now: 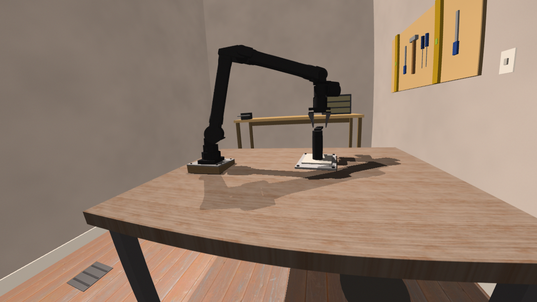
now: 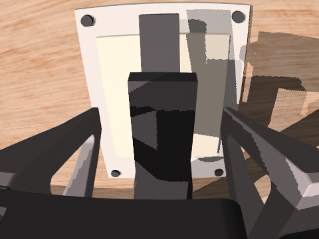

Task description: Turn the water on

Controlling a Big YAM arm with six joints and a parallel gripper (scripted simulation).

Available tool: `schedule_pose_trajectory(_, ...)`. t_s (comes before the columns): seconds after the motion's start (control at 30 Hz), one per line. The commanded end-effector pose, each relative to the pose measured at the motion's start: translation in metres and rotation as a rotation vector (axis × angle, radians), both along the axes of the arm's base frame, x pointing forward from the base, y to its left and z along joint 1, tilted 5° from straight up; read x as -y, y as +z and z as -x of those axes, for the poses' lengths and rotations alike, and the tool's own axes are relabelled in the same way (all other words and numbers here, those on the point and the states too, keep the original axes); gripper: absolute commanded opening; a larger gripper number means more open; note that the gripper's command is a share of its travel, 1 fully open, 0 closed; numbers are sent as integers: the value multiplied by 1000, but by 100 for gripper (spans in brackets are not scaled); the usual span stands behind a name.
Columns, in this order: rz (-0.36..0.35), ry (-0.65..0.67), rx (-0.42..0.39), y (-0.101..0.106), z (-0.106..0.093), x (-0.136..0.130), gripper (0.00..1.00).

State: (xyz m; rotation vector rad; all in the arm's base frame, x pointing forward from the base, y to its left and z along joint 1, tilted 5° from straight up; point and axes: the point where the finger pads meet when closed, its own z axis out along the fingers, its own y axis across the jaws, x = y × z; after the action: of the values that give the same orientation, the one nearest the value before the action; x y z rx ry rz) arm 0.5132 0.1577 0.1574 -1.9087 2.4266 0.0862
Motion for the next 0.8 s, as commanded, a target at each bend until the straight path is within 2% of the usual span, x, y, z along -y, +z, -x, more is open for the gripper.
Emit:
schedule_pose_trajectory(0.0,-8,5,42,11,-7,-7,64)
schedule_pose_trajectory(0.47,-11,5,51,8,-8,-9,64)
schedule_pose_trajectory(0.77,-5,4,33,-4,-7,-10,64)
